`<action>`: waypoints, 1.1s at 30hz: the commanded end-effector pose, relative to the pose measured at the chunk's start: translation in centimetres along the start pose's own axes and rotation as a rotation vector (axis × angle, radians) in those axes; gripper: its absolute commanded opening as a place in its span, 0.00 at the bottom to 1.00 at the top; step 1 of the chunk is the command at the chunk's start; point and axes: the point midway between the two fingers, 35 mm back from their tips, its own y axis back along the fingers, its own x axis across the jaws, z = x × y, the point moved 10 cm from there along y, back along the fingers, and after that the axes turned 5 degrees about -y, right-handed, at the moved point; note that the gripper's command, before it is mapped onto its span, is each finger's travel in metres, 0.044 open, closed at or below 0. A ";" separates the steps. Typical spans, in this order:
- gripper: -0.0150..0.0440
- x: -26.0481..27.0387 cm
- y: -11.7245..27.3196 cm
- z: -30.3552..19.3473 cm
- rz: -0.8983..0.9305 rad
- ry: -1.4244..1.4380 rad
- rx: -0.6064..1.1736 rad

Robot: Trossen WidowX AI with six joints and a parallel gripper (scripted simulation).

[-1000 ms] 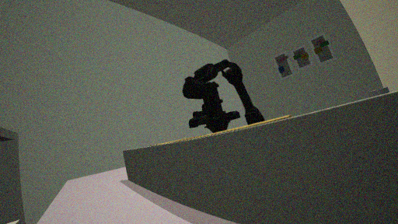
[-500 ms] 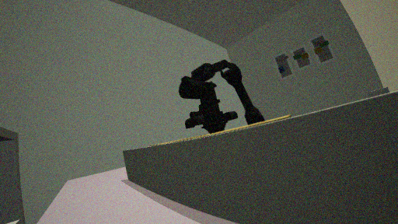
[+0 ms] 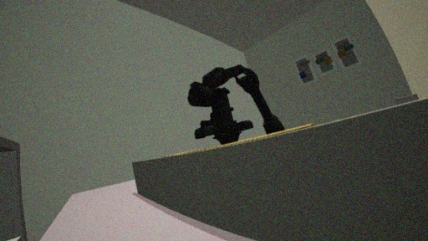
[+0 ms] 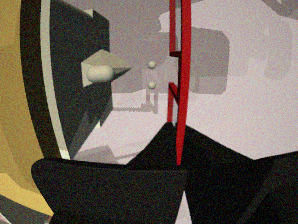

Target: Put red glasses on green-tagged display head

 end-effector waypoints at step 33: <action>0.25 2.5 0.3 -0.3 0.015 0.004 -0.003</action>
